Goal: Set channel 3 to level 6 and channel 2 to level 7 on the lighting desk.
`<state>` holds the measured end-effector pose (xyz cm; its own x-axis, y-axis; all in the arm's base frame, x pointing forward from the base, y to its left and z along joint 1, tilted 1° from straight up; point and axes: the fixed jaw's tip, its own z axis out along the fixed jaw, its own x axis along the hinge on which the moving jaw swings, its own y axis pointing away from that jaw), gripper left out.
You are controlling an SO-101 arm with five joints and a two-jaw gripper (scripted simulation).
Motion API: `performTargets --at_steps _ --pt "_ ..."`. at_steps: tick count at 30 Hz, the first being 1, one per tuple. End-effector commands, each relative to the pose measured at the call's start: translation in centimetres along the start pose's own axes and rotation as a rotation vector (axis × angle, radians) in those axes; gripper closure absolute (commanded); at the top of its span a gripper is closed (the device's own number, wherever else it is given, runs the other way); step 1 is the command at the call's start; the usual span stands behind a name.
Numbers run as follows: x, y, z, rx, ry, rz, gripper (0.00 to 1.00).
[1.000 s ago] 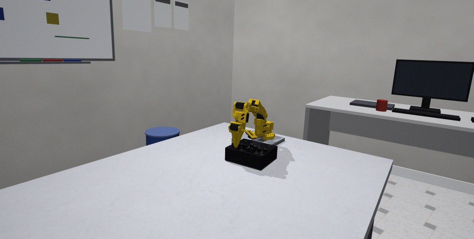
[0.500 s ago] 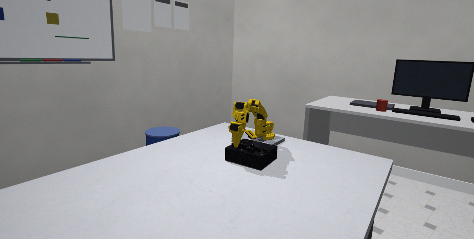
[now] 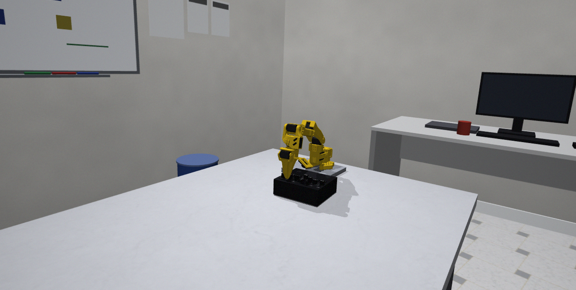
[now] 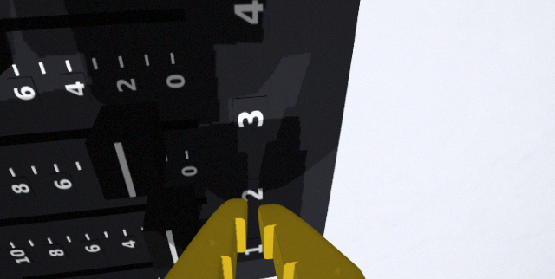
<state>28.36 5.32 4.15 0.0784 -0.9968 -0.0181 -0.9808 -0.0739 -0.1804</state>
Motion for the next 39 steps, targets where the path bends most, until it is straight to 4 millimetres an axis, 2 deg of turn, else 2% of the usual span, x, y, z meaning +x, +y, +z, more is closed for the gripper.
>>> performTargets --at_steps 1,39 --pt "0.02 0.31 0.21 -0.021 0.001 -0.001 1.00" --pt "-0.15 0.81 0.13 -0.048 0.003 -0.001 1.00"
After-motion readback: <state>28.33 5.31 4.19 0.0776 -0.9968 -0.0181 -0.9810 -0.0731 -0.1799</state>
